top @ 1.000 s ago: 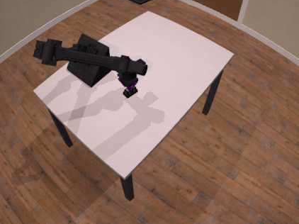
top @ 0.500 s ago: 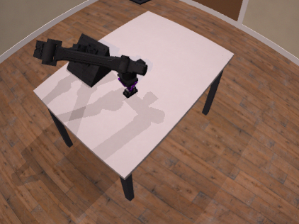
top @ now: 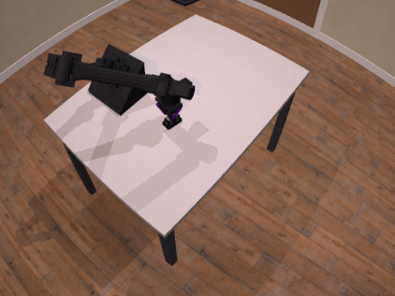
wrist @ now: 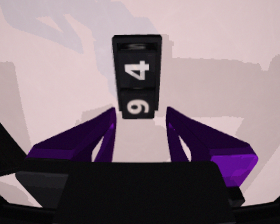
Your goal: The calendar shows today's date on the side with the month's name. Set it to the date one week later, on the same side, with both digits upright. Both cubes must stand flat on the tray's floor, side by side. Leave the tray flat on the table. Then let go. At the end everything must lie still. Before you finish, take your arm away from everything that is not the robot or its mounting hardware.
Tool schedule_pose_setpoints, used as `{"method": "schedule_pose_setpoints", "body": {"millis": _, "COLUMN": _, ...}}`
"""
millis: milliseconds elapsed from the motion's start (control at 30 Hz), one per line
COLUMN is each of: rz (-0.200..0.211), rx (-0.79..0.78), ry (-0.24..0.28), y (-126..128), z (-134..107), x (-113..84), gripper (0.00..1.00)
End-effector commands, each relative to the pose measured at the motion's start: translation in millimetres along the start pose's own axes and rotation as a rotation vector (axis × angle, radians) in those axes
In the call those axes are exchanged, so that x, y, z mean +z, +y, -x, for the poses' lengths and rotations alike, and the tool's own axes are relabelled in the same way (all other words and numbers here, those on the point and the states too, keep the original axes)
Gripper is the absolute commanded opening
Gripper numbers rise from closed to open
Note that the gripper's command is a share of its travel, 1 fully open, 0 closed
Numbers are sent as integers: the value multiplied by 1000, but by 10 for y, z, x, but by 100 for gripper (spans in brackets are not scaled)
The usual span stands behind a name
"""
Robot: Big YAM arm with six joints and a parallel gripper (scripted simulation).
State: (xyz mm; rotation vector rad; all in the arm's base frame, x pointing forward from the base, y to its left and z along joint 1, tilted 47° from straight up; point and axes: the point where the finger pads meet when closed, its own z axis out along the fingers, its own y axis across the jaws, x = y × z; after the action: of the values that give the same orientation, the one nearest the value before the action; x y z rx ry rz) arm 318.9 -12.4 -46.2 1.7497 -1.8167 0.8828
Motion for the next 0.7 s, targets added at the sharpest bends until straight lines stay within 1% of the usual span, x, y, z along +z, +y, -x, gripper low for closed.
{"method": "schedule_pose_setpoints", "body": {"millis": 0, "rz": -3, "rx": -17, "ry": 1, "y": 36, "z": 30, "x": 28, "gripper": 44}}
{"method": "schedule_pose_setpoints", "body": {"millis": 167, "rz": -10, "rx": -13, "ry": -2, "y": 37, "z": 37, "x": 4, "gripper": 44}}
{"method": "schedule_pose_setpoints", "body": {"millis": 667, "rz": -10, "rx": -13, "ry": -2, "y": 37, "z": 38, "x": 3, "gripper": 44}}
